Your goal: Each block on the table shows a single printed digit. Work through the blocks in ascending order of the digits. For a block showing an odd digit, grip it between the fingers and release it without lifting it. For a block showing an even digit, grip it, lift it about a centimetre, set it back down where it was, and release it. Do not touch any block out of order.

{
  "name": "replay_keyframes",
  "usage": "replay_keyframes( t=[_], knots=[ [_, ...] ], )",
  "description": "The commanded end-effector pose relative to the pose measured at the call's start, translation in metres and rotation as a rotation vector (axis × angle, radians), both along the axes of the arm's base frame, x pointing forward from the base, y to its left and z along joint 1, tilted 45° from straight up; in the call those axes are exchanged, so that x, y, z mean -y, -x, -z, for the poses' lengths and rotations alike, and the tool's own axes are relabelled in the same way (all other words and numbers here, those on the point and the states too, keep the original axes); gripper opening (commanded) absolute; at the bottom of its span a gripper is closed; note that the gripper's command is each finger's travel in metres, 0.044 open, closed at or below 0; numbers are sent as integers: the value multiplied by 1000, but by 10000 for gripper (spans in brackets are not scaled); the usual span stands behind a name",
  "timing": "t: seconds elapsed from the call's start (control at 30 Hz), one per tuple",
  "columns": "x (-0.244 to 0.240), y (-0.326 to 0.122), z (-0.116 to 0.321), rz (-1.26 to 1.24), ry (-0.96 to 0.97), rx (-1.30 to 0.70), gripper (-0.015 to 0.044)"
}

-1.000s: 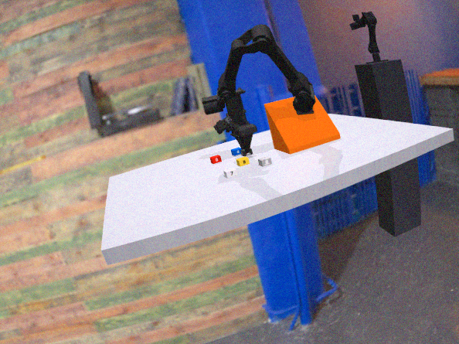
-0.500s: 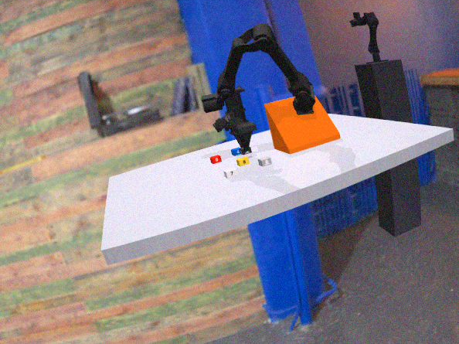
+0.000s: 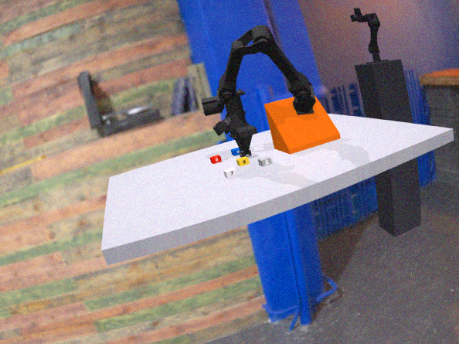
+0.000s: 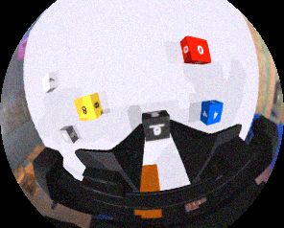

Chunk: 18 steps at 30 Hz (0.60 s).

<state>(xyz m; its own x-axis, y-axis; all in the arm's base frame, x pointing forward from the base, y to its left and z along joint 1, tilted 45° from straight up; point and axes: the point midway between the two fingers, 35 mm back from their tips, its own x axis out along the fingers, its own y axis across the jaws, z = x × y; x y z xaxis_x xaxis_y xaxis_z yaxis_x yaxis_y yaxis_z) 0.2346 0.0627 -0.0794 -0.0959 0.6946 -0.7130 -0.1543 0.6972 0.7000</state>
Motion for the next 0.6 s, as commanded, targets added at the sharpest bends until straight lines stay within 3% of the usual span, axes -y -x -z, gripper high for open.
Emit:
replay_keyframes(
  t=[0.0, 0.23, 0.57],
  knots=[
    [-3, 3, 3, 3, -7, -15, 120],
    [-3, 3, 3, 3, -7, -15, 120],
    [-3, 3, 3, 3, -7, -15, 383]
  ],
)
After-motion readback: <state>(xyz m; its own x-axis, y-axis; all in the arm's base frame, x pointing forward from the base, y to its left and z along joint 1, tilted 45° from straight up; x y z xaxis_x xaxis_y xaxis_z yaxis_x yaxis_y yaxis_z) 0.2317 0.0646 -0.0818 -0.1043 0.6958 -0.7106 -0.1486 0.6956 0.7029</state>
